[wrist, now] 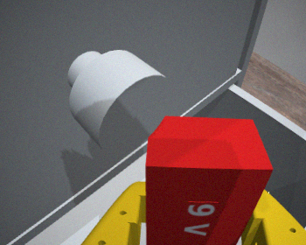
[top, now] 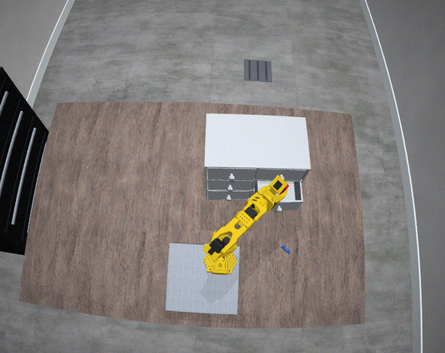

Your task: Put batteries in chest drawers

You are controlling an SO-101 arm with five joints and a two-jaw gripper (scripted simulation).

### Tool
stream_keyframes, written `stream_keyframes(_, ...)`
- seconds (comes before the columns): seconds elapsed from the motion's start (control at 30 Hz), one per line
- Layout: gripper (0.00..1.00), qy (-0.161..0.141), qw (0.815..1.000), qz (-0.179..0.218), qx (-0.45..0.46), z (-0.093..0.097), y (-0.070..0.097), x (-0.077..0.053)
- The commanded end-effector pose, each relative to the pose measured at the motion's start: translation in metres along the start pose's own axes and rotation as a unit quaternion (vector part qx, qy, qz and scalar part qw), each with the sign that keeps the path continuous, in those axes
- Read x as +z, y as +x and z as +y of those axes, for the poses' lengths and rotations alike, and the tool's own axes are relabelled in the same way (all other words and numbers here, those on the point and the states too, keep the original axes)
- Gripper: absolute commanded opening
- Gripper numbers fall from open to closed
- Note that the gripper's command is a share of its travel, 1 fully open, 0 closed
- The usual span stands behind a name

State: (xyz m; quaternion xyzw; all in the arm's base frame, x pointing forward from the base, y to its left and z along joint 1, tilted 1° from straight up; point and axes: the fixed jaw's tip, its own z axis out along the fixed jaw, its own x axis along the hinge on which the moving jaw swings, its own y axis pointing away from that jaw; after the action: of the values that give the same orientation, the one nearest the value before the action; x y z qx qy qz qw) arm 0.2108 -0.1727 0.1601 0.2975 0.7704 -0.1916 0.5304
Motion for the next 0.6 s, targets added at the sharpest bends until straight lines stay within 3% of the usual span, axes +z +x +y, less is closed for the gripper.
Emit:
stream_keyframes(0.0, 0.00, -0.006, 1.000, -0.011, -0.004, 0.003, -0.002, -0.001)
stream_keyframes(0.2, 0.00, -0.006, 1.000, -0.011, -0.004, 0.003, -0.002, -0.001)
stream_keyframes(0.37, 0.00, -0.005, 1.000, -0.011, -0.004, 0.002, 0.014, 0.003)
stream_keyframes(0.57, 0.00, -0.005, 1.000, -0.011, -0.004, 0.002, 0.014, 0.003)
